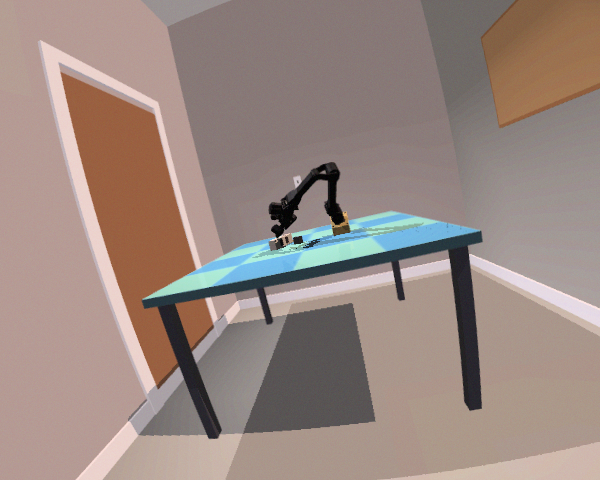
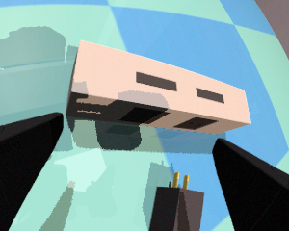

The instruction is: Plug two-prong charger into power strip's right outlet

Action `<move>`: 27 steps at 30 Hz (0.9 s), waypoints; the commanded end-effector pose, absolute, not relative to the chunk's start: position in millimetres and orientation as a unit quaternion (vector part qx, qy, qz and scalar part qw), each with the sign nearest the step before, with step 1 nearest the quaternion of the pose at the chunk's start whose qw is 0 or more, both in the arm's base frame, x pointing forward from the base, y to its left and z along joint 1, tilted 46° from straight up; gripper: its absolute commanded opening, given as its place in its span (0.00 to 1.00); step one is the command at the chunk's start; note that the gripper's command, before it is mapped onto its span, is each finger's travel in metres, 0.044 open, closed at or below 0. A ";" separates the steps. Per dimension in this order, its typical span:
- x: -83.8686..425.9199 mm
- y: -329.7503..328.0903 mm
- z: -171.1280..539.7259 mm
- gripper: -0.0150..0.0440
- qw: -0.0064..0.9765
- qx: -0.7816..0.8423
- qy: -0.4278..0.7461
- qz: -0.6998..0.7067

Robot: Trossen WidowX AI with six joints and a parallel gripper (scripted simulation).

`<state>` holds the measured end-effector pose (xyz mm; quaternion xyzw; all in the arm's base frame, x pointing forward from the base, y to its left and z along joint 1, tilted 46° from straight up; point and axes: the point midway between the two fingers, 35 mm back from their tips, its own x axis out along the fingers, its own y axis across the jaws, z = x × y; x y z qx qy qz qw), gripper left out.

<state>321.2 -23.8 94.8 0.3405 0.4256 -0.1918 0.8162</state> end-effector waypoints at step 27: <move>267.9 -45.0 38.8 1.00 0.641 0.401 0.651 -0.059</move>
